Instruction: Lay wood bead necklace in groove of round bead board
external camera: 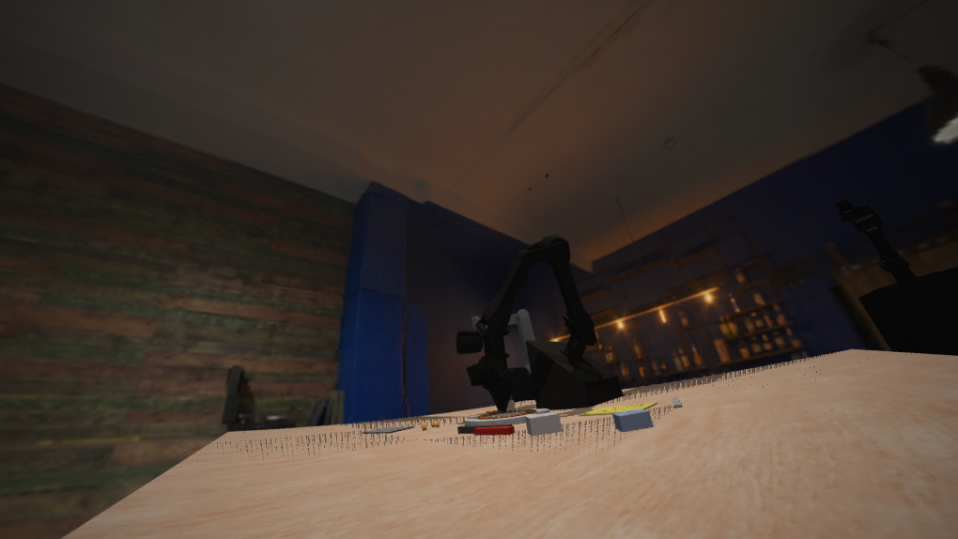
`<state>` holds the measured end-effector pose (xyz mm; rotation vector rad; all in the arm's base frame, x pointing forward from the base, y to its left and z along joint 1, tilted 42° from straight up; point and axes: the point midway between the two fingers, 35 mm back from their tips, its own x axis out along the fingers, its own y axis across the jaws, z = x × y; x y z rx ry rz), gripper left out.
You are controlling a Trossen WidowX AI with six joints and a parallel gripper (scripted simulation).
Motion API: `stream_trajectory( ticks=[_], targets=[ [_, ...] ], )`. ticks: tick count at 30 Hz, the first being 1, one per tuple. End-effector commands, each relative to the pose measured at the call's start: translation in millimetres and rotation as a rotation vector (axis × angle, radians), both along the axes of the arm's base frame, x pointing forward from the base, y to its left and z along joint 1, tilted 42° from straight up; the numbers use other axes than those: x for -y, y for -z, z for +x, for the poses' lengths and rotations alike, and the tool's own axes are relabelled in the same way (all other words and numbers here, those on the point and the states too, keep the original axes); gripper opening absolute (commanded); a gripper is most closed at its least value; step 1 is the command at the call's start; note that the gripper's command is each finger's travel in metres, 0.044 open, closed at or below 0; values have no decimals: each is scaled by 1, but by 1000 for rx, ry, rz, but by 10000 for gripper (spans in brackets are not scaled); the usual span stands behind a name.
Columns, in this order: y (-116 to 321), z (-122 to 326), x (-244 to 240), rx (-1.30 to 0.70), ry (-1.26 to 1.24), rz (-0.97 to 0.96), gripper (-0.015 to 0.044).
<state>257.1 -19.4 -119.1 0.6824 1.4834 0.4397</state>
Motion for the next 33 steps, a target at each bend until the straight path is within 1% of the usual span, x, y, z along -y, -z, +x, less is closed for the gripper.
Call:
stream_trajectory(
  ticks=[1,7,15,25,33],
  targets=[
    [0,0,0,0,0,0,0],
    [-5,-1,3,-5,2,5,0],
    [-1,-2,9,-5,2,4,0],
    [5,-1,3,-5,2,4,0],
    [3,-1,6,2,2,3,210]
  ],
)
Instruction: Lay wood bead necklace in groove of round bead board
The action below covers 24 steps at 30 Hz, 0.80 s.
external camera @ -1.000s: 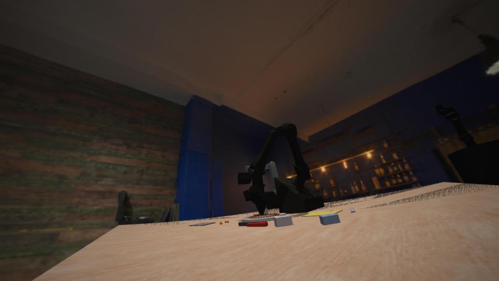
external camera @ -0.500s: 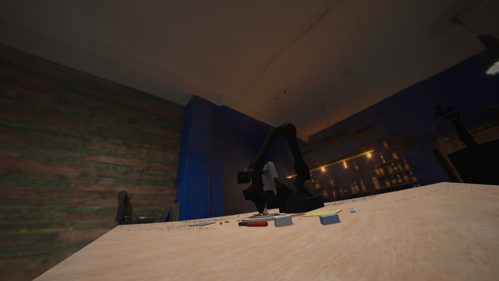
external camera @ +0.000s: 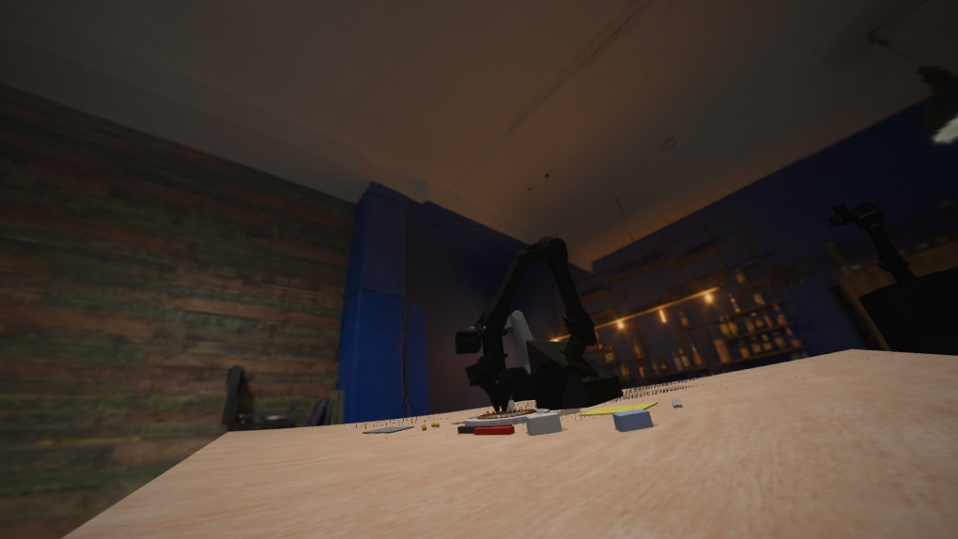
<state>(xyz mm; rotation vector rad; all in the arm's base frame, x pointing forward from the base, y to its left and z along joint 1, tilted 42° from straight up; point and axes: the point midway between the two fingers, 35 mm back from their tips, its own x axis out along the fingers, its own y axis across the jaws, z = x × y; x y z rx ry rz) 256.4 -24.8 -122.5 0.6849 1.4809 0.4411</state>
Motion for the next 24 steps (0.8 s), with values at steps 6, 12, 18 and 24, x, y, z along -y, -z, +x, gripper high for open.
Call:
stream_trajectory(
  ticks=[6,12,18,24],
  targets=[
    [-1,0,1,-2,0,1,368],
    [-4,-1,3,-6,1,2,440],
    [-4,-1,3,-6,1,2,440],
    [-4,-1,3,-6,1,2,440]
  ],
)
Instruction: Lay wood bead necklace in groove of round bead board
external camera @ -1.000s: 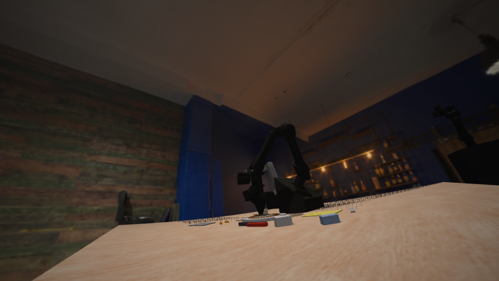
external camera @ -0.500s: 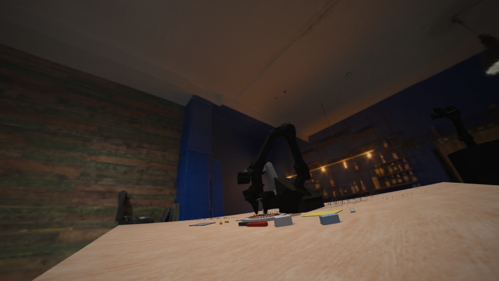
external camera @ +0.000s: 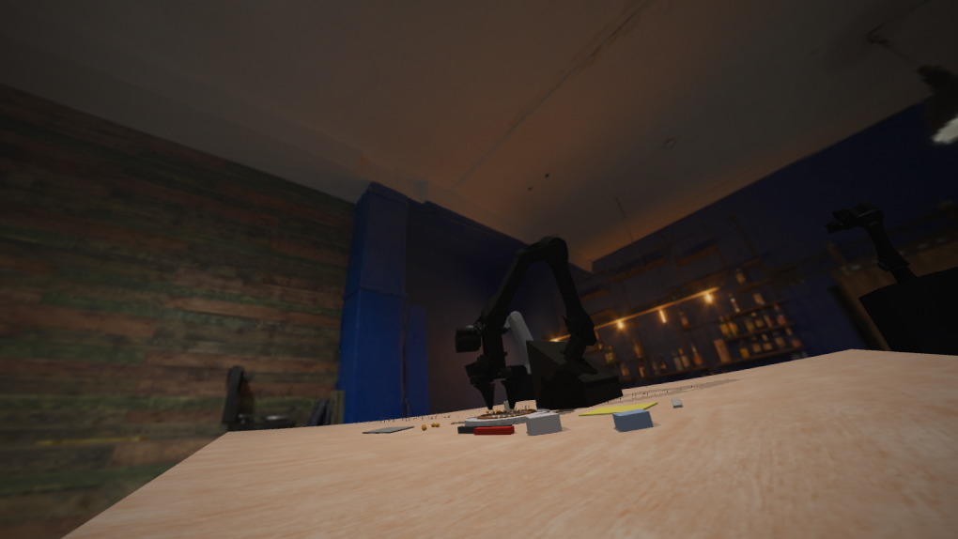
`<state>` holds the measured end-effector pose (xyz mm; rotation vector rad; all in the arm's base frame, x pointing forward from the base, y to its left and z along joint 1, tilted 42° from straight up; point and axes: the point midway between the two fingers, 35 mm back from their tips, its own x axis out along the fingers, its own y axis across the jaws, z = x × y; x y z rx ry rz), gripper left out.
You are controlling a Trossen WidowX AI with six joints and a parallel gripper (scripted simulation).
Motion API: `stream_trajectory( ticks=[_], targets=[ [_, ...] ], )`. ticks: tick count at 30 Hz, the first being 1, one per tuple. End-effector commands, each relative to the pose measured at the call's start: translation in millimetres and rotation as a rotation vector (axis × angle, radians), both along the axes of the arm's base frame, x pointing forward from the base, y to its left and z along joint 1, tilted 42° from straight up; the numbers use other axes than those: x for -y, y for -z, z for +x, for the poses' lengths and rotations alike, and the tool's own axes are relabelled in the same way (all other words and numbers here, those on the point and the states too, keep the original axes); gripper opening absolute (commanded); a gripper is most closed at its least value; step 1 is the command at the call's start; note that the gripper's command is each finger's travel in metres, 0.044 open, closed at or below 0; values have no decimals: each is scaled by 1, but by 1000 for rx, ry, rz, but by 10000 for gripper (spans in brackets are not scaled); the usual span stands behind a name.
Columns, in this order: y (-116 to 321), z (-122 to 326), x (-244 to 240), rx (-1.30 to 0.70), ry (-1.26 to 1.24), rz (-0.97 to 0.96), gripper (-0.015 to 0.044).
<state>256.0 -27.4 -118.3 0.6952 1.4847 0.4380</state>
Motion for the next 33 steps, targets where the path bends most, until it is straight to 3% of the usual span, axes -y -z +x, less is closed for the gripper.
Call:
stream_trajectory(
  ticks=[1,18,24,33],
  targets=[
    [0,0,0,1,-5,-3,440],
    [-2,0,2,1,-5,-4,440],
    [-59,-7,52,-1,-1,-2,440],
    [-62,-7,53,-1,-1,-2,440]
  ],
)
